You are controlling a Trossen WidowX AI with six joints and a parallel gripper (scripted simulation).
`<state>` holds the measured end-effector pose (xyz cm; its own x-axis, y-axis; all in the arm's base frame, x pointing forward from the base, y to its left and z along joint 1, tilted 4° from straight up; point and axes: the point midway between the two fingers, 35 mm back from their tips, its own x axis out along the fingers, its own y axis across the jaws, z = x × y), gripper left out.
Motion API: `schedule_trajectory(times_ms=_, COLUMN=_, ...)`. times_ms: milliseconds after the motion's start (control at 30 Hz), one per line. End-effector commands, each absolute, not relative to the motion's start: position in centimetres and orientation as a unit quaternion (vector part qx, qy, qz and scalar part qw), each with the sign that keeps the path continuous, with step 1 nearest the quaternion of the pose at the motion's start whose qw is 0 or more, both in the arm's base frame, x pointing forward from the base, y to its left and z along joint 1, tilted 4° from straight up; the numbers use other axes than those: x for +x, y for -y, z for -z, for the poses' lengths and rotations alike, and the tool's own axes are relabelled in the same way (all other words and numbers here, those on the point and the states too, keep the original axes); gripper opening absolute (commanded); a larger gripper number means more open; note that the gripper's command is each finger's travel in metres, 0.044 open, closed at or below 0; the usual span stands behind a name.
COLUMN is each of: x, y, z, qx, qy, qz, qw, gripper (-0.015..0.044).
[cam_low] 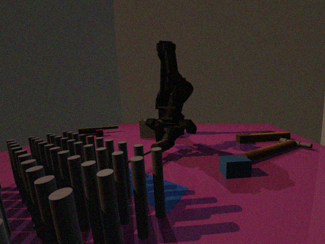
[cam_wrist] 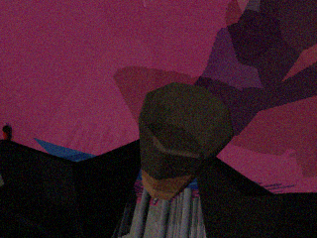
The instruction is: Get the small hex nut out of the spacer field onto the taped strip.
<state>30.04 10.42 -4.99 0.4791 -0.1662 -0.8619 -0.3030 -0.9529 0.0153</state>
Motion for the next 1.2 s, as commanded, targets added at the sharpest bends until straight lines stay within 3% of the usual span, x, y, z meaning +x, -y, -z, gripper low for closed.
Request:
schedule_trajectory(times_ms=0, x=30.8, y=-10.5, z=4.8, qx=-0.859, qy=-0.133, qz=-0.488, qw=0.071, gripper=0.0)
schedule_trajectory(times_ms=1167, x=33.7, y=-9.6, z=4.9, qx=-0.86, qy=-0.133, qz=-0.487, qw=0.071, gripper=0.0)
